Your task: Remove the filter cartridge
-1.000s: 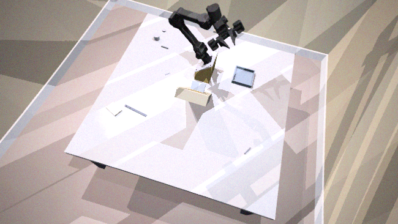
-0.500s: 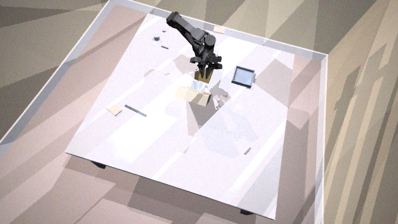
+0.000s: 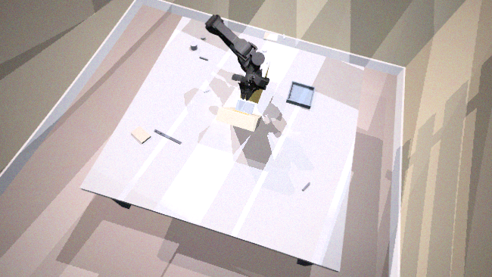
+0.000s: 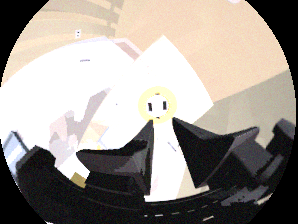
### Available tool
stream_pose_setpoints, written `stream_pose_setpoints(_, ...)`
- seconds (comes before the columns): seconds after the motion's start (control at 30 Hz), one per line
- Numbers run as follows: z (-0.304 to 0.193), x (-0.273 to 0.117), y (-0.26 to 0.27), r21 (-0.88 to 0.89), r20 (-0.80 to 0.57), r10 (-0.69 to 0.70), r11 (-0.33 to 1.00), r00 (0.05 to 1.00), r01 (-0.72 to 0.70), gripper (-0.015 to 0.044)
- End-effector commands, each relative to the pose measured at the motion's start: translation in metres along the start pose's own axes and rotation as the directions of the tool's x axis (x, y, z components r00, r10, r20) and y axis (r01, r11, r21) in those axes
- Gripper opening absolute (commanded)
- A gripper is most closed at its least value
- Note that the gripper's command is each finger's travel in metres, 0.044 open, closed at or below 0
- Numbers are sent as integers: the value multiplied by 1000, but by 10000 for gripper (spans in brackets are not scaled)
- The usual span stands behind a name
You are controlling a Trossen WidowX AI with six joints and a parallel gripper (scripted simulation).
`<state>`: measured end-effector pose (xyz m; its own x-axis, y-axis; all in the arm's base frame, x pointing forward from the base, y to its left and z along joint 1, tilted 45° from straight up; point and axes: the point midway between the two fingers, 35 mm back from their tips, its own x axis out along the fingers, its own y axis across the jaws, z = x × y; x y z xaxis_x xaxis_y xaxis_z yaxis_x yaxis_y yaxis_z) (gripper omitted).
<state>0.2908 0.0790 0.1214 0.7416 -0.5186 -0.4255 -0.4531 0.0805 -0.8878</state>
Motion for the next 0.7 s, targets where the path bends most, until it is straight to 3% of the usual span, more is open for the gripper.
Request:
stream_pose_setpoints(0.0, -1, 2, 0, -10, -6, -1, 1000, 1000, 1, 115)
stream_pose_setpoints(0.67, 1, 35, 1, -8, -6, 5, 1000, 1000, -5, 115)
